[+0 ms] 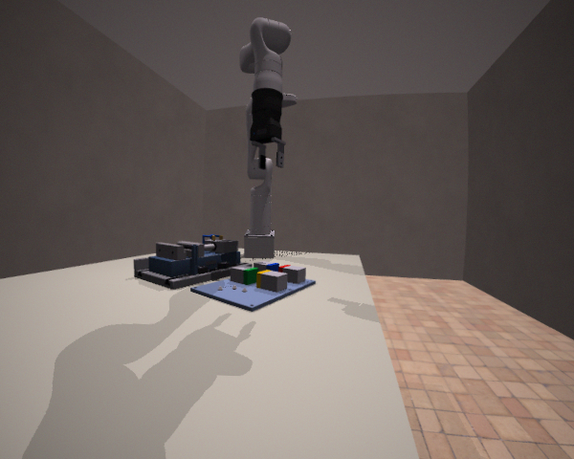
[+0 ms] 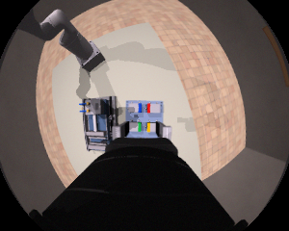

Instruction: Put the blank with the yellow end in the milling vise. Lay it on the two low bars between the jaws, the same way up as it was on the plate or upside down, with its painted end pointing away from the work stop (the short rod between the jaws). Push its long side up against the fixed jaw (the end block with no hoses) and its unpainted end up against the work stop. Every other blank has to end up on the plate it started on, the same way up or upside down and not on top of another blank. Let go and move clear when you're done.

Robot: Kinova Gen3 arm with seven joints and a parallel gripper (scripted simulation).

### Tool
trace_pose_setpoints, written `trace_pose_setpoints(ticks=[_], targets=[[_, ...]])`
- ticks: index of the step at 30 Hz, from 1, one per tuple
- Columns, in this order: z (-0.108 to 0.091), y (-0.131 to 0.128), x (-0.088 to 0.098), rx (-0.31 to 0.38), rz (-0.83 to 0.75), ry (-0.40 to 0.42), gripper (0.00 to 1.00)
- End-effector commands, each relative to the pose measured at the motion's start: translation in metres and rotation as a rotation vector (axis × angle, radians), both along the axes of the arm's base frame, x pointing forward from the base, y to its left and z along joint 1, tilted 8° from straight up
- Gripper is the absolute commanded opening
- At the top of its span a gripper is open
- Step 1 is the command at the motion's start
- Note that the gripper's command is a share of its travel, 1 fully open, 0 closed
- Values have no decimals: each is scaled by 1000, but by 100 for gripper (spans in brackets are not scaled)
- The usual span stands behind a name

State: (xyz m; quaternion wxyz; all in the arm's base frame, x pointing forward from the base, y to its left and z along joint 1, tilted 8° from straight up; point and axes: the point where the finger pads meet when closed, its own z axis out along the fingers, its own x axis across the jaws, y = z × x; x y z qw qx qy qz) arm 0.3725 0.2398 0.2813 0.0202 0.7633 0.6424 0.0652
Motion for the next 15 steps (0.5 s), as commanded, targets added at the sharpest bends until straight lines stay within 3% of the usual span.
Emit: trace_pose_setpoints(ticks=[1,15], targets=[[1,3,-1,14,-58,-3,100],[1,2,-1,34,-218,8,100]])
